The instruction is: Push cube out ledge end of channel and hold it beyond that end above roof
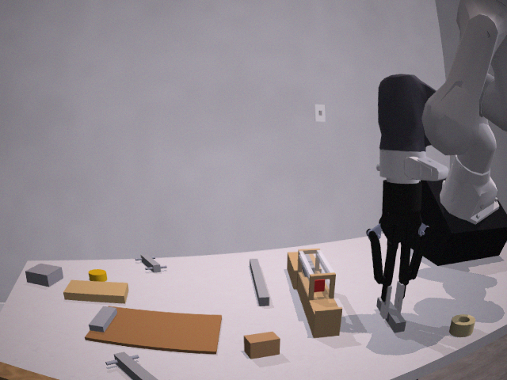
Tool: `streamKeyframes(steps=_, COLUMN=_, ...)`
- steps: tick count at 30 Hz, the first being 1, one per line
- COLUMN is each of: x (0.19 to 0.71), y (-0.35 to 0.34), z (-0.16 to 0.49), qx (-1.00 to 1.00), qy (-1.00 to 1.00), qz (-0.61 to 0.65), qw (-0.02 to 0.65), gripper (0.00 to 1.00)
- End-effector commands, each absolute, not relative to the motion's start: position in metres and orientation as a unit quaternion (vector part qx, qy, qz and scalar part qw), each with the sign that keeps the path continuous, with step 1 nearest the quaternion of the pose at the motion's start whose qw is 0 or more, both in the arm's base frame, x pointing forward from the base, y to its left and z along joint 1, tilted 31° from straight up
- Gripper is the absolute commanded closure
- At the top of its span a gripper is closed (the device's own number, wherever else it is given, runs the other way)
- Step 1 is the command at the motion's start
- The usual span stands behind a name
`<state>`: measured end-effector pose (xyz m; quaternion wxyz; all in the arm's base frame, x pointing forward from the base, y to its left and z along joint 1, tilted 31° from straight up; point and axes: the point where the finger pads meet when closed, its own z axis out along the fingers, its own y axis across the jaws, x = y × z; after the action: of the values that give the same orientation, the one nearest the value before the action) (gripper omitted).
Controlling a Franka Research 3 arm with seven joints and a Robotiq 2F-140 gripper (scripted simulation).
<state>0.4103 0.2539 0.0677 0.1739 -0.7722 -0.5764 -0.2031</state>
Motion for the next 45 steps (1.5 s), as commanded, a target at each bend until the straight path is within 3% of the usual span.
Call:
streamKeyframes(steps=1, x=0.410, y=0.248, z=0.080, qx=-0.775, qy=-0.572, qz=-0.203, qw=0.175, gripper=1.00)
streamKeyframes(steps=14, x=0.400, y=0.202, z=0.158, qx=-0.775, qy=-0.572, qz=-0.203, qw=0.175, gripper=1.00)
streamKeyframes(steps=45, x=0.400, y=0.201, z=0.159, qx=-0.775, qy=-0.572, qz=-0.203, qw=0.175, gripper=1.00)
